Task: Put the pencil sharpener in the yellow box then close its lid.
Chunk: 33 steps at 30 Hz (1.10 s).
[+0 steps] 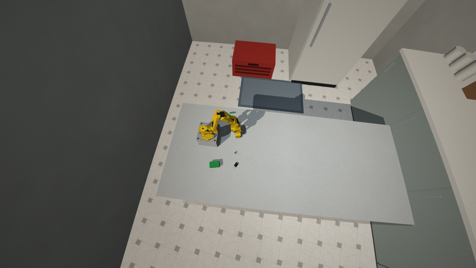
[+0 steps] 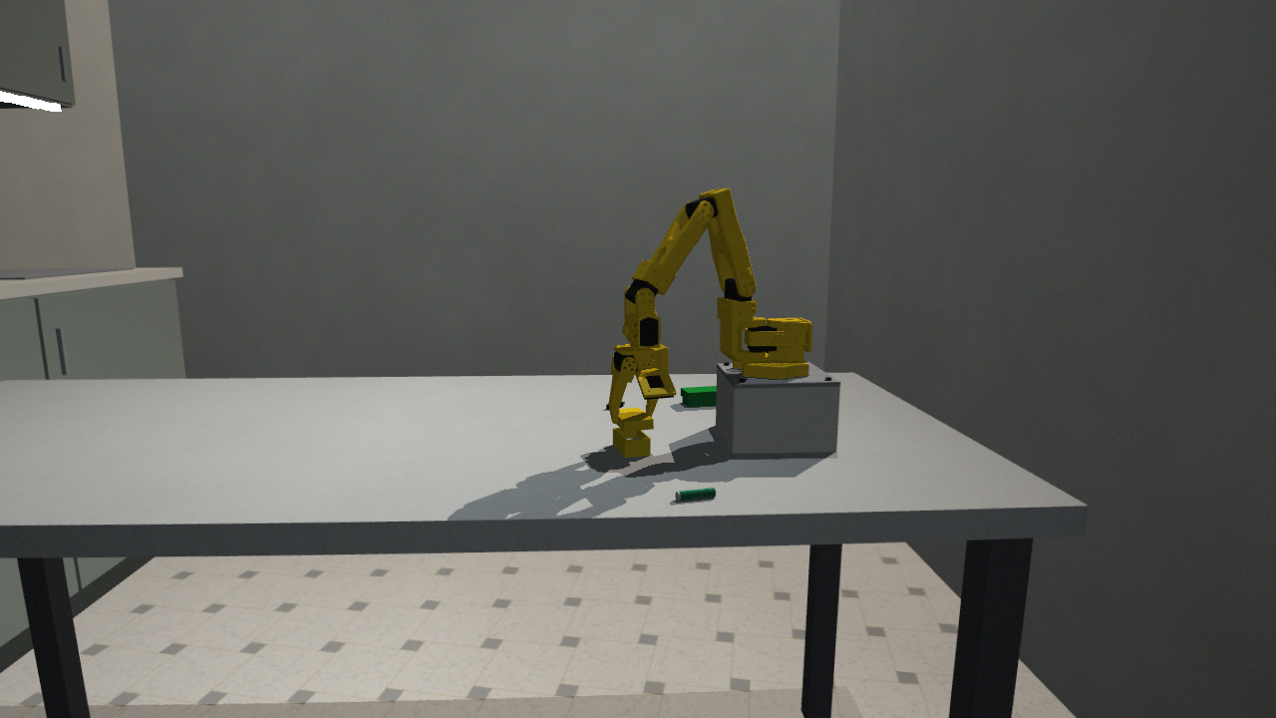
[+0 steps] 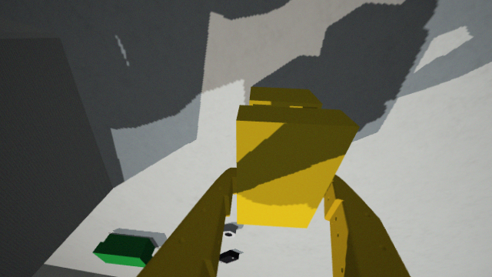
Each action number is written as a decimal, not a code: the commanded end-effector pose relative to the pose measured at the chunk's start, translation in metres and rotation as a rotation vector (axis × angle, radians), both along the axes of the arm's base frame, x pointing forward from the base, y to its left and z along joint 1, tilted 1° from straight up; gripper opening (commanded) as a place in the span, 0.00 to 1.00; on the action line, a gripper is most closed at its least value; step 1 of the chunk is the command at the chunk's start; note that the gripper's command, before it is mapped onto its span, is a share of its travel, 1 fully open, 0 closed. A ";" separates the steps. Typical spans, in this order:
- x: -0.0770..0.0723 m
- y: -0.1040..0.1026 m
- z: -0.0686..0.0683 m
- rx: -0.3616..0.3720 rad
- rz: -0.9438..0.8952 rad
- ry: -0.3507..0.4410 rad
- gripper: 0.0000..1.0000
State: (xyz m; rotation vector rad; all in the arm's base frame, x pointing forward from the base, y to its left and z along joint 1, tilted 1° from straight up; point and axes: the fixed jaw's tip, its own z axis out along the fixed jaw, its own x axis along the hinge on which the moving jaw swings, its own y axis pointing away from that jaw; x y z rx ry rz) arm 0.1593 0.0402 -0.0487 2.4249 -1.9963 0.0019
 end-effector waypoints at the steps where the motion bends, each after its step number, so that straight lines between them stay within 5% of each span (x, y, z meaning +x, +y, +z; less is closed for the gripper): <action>1: -0.002 0.000 -0.001 0.001 0.001 0.002 0.22; 33: -0.002 0.000 -0.012 0.001 0.001 0.002 0.22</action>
